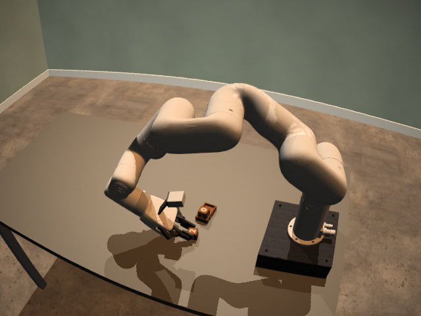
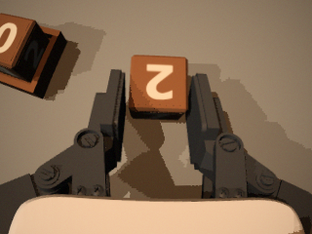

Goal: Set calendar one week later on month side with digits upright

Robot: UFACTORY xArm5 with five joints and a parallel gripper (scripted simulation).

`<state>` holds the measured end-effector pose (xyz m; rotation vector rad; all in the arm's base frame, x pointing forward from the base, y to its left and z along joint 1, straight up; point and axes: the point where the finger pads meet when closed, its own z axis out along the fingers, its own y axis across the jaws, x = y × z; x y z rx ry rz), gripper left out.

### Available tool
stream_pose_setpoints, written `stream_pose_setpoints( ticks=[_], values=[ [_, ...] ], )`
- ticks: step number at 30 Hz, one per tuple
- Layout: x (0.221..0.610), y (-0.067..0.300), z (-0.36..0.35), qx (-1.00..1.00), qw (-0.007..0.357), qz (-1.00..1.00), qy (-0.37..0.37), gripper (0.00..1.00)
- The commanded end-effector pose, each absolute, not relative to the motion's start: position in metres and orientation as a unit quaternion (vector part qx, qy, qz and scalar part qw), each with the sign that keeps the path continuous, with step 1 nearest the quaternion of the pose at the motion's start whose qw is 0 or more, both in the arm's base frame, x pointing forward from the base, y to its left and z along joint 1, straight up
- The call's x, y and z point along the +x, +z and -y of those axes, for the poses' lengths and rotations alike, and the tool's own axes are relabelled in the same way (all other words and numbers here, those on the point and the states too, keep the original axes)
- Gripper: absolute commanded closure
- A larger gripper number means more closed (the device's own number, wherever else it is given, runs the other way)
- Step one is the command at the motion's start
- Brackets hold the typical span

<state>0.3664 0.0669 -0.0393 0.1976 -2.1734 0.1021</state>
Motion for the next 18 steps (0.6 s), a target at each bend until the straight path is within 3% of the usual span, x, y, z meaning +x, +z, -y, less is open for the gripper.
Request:
stream_pose_setpoints(
  ticks=[1,6,7,18],
  values=[
    [0.3676,-0.0383,-0.0671,0.080,0.459,0.884,0.041,0.57],
    [0.3676,-0.0383,-0.0671,0.080,0.459,0.884,0.041,0.53],
    [0.3676,-0.0383,-0.0671,0.080,0.459,0.884,0.041,0.31],
    [0.3676,-0.0383,-0.0671,0.080,0.459,0.884,0.041,0.31]
  ],
)
